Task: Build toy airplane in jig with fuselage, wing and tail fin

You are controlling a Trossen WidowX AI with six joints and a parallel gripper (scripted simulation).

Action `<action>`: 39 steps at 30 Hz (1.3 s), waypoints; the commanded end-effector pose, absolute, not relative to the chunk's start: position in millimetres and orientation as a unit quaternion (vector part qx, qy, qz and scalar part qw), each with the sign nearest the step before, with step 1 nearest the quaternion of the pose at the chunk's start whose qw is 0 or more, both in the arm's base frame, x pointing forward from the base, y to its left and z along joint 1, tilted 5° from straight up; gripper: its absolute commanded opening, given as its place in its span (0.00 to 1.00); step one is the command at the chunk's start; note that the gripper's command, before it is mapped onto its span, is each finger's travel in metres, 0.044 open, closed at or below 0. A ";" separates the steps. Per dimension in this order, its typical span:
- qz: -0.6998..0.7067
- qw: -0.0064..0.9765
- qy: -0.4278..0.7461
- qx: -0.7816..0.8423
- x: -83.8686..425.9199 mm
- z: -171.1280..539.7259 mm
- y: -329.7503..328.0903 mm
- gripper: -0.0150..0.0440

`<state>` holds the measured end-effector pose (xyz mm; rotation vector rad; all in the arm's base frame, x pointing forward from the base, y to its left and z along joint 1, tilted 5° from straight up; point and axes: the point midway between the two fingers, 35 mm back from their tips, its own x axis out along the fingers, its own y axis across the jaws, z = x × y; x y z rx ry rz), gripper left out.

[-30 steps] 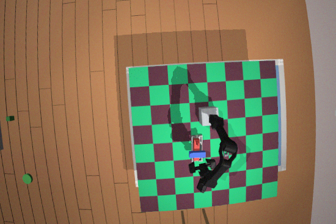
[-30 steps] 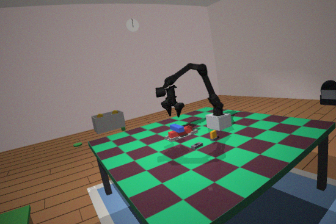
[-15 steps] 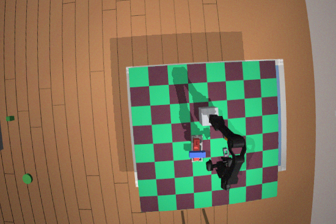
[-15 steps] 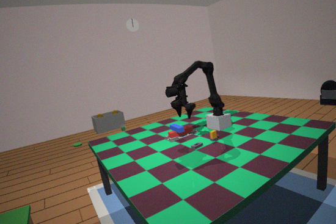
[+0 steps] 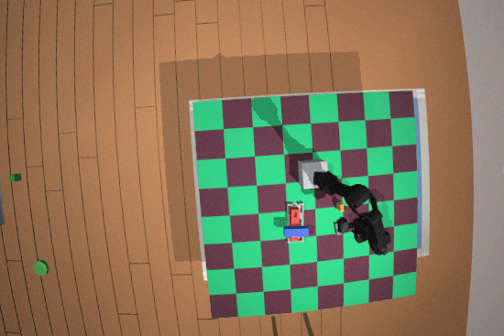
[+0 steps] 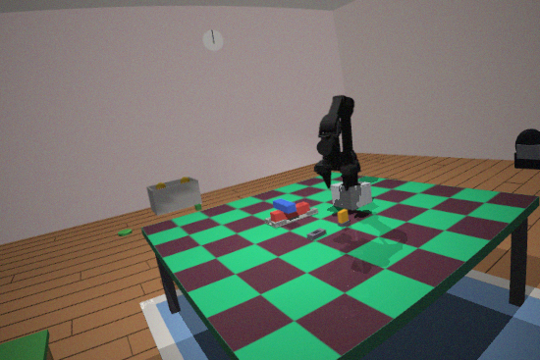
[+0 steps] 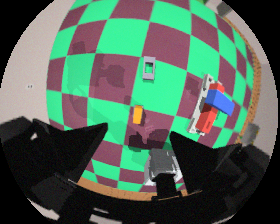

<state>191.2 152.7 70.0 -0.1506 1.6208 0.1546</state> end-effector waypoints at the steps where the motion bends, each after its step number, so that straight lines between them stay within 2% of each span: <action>1: 0.065 0.682 0.725 -0.062 182.5 68.4 156.1 1.00; 7: 0.065 0.682 0.726 -0.062 179.1 13.5 156.1 1.00; 39: 0.065 0.682 0.726 -0.062 176.7 -33.8 156.6 1.00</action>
